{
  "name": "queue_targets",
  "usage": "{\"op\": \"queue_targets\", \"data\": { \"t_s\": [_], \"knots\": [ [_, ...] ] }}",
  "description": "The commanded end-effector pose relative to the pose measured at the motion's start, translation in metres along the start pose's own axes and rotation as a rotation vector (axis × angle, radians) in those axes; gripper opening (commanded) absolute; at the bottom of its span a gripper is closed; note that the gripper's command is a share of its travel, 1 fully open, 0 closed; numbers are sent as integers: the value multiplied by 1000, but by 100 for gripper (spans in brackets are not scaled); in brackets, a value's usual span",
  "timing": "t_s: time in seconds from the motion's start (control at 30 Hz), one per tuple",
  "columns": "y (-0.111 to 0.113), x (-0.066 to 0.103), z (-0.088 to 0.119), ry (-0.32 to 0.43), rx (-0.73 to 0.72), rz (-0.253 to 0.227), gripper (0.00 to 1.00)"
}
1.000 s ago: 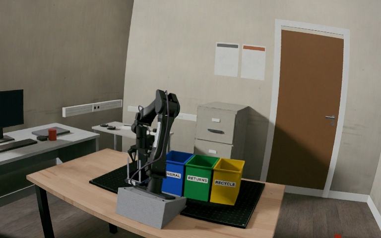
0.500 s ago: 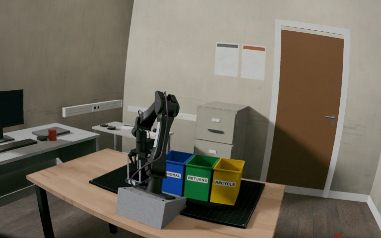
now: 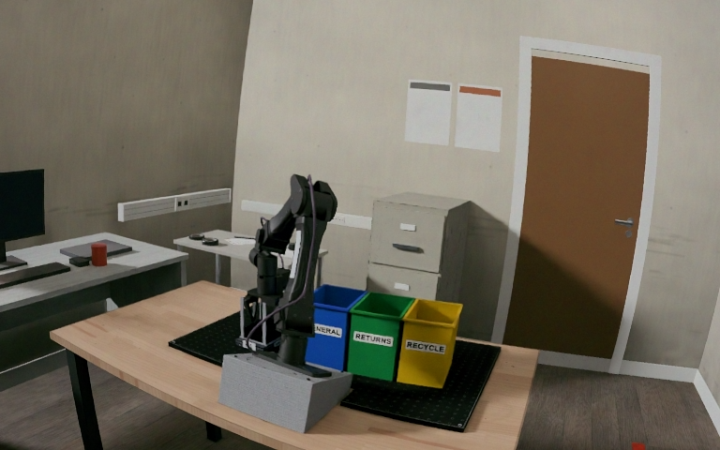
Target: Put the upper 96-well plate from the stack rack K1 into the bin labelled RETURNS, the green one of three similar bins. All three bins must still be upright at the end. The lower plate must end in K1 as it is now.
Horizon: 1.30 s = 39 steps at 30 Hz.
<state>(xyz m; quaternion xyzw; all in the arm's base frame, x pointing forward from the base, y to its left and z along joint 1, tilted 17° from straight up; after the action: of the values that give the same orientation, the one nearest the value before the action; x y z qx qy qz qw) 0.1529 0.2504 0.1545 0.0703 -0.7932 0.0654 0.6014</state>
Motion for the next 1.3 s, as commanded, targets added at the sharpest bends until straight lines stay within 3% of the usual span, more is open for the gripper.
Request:
{"op": "queue_targets", "data": {
  "t_s": [0.0,0.07,0.1,0.17,0.4,1.27],
  "knots": [
    [3,-8,0,-16,10,-15,100],
    [3,-8,0,-16,10,-15,100],
    [8,1,-7,-42,1,-47,100],
    [2,-12,-2,-20,3,-16,100],
    [2,-24,-2,-17,4,-12,100],
    [3,-23,-1,-22,3,-9,100]
  ]
}}
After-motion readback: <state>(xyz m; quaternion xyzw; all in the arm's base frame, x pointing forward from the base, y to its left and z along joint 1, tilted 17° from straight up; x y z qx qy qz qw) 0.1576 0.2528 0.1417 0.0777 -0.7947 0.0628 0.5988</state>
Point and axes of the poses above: the point where the finger pads meet when closed, its own x axis back along the fingers, its own y axis across the jaws, z = x × y, the point moved 10 cm from there along x, back along the fingers
